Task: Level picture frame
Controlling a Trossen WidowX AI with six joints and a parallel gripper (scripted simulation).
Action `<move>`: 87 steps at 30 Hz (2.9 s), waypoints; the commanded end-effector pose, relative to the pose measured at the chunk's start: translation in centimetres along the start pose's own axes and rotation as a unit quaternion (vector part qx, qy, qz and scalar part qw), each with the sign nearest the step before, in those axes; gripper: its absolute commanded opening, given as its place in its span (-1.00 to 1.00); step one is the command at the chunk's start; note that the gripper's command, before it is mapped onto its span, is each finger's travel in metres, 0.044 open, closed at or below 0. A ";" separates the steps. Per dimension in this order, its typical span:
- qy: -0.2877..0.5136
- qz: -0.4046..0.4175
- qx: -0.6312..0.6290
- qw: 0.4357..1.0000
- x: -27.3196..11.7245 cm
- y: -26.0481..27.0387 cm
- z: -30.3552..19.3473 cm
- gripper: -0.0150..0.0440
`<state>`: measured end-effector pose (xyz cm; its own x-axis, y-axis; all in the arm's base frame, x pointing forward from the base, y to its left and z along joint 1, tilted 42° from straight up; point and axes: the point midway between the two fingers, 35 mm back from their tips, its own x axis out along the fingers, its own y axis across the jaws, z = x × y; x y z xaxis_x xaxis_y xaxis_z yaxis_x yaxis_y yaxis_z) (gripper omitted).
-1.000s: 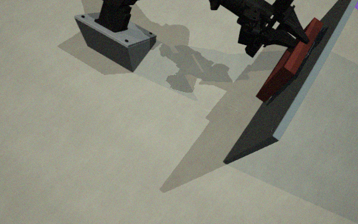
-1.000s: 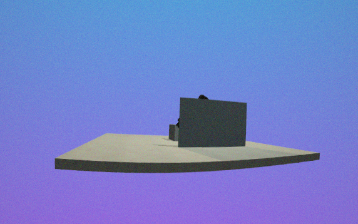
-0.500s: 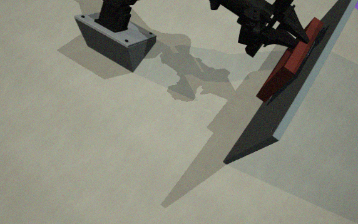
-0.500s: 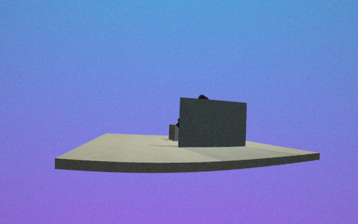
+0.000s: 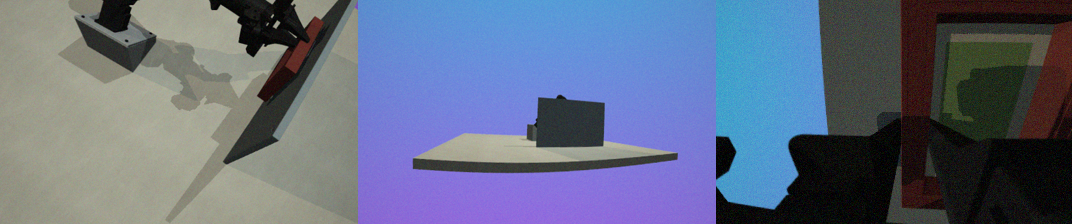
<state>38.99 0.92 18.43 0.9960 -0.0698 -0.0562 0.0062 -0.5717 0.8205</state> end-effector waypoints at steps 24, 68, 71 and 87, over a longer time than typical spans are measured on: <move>-0.001 0.005 -0.003 1.000 0.0 0.2 0.7 -0.49; -0.001 0.005 -0.003 1.000 0.0 0.2 0.9 -0.49; -0.001 0.005 -0.003 1.000 0.0 0.2 0.9 -0.49; -0.001 0.005 -0.003 1.000 0.0 0.0 0.9 -0.49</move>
<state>38.92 0.20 17.86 0.9959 -0.0713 -0.0553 0.0046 -0.5714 0.8206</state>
